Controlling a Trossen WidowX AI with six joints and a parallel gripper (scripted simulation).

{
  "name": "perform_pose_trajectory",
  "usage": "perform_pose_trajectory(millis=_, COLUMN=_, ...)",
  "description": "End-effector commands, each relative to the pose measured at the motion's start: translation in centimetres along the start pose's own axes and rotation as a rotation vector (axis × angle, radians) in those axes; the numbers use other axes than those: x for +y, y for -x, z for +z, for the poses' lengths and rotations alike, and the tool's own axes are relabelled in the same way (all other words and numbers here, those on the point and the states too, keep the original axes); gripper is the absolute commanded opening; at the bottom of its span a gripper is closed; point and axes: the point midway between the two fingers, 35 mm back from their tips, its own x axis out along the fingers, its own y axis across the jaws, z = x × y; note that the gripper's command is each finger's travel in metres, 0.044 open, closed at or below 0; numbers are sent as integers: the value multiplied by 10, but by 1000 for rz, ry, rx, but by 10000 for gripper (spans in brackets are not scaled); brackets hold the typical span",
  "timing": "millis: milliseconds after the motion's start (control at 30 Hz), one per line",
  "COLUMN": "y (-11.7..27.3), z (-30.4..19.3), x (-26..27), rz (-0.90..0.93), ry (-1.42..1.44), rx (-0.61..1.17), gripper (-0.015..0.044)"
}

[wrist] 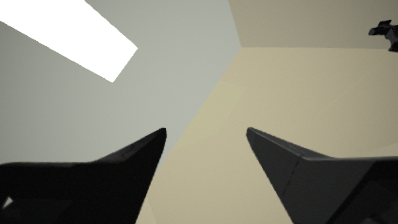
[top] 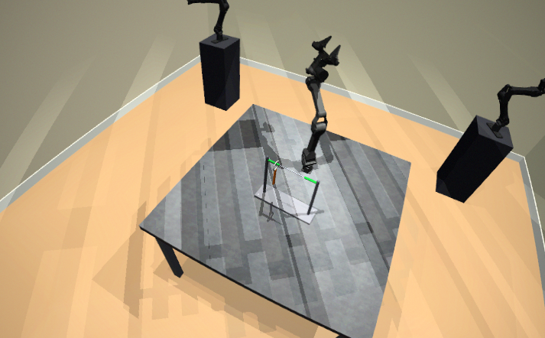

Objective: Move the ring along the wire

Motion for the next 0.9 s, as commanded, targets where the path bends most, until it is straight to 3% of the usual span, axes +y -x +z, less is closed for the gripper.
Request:
perform_pose_trajectory(millis=0, y=1, z=-1, x=1, rz=4, ry=1, rx=5, gripper=374)
perform_pose_trajectory(millis=267, y=39, z=-45, x=27, rz=197, ry=36, rx=233, gripper=164)
perform_pose_trajectory(millis=567, y=114, z=-87, x=55, rz=471, ry=30, rx=497, gripper=160)
perform_pose_trajectory(millis=867, y=216, z=-110, x=75, rz=770, ry=-38, rx=737, gripper=160)
